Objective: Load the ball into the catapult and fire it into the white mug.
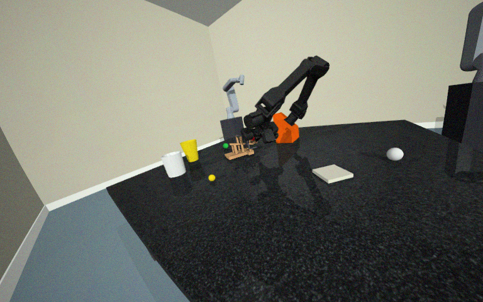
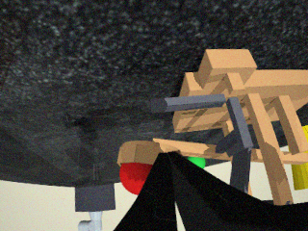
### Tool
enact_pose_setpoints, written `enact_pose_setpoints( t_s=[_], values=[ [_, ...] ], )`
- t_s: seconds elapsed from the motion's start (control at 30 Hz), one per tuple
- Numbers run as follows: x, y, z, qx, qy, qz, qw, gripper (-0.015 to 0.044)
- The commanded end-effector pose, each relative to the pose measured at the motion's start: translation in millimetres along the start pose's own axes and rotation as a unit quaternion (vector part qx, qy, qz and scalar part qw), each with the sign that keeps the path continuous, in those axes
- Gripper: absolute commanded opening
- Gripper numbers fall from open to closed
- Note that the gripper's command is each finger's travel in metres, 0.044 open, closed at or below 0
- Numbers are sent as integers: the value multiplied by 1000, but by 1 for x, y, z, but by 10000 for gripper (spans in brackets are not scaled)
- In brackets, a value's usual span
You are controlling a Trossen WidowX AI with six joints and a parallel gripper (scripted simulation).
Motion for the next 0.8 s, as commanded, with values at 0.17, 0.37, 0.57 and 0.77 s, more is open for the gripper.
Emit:
enact_pose_setpoints(
  t_s=[0.17,0.37,0.57,0.77],
  values=[
    [-11,4,-9,-2,-2,-2,1000,0],
    [-18,6,-15,-2,-2,-2,1000,0],
    [-26,9,-22,-2,-2,-3,1000,0],
    [-38,13,-34,-2,-2,-3,1000,0]
  ],
)
Point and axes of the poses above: the point midway between the two fingers, 35 mm back from their tips, its own x axis back along the fingers, its own y axis across the jaws, z = x × y, the point moved 7 cm from there along x, back along the fingers, and after that the axes turned 13 degrees about -x, right-handed, at the moved point
